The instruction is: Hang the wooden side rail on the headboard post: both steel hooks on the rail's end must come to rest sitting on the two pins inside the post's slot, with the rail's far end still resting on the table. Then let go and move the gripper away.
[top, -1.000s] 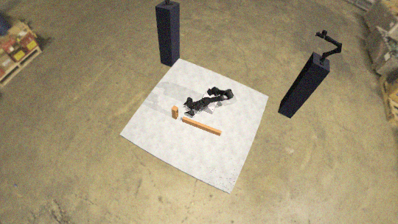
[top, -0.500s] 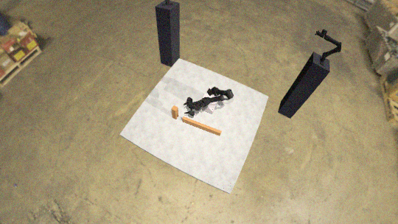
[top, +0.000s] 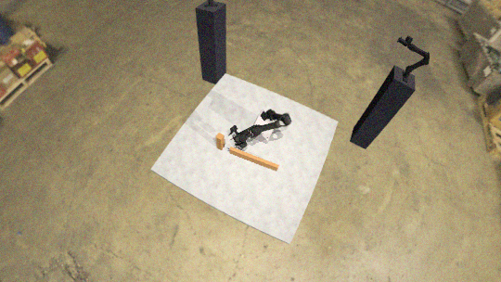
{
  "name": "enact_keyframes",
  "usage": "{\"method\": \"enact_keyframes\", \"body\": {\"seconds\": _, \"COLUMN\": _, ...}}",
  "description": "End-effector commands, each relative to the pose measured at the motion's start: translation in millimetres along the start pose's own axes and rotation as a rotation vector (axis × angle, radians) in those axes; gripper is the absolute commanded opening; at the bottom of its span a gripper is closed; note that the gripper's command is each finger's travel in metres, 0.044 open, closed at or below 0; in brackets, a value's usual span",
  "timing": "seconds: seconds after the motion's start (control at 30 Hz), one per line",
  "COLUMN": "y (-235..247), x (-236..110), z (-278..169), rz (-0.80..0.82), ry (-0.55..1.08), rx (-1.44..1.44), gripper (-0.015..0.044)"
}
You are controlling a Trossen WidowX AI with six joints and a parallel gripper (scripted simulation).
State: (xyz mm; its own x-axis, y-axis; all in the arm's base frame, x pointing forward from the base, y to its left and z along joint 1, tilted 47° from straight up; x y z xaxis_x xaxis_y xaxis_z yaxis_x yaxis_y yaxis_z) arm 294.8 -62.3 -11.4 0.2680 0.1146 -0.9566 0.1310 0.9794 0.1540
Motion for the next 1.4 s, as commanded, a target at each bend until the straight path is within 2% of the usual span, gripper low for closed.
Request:
{"method": "enact_keyframes", "body": {"seconds": 0.0, "y": 0.8, "x": 3.2, "z": 25.0, "rz": 0.250, "ry": 0.102, "rx": -0.650, "gripper": 0.0440}}
{"method": "enact_keyframes", "body": {"seconds": 0.1, "y": 1.1, "x": 1.0, "z": 34.9, "rz": 0.360, "ry": 0.088, "rx": -0.875, "gripper": 0.0440}}
{"method": "enact_keyframes", "body": {"seconds": 0.43, "y": 1.7, "x": -7.0, "z": 54.6, "rz": 0.578, "ry": -0.022, "rx": -1.279, "gripper": 0.0440}}
{"method": "enact_keyframes", "body": {"seconds": 0.9, "y": 1.8, "x": -23.1, "z": 79.2, "rz": 0.793, "ry": -0.353, "rx": -1.788, "gripper": 0.0440}}
{"method": "enact_keyframes", "body": {"seconds": 1.37, "y": 1.8, "x": -23.3, "z": 79.5, "rz": 0.795, "ry": -0.361, "rx": -1.798, "gripper": 0.0440}}
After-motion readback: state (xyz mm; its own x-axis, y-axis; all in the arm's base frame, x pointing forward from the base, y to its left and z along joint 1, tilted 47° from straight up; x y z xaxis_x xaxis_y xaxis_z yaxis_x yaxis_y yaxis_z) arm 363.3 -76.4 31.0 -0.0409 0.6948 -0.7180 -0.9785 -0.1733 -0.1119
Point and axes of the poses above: the point midway between the two fingers, 35 mm back from their tips, its own x axis out along the fingers, its own y axis across the jaws, z = x × y, the point moved 9 cm from there along -x, back along the fingers, and after that the axes turned 9 degrees about -x, right-handed, at the moved point
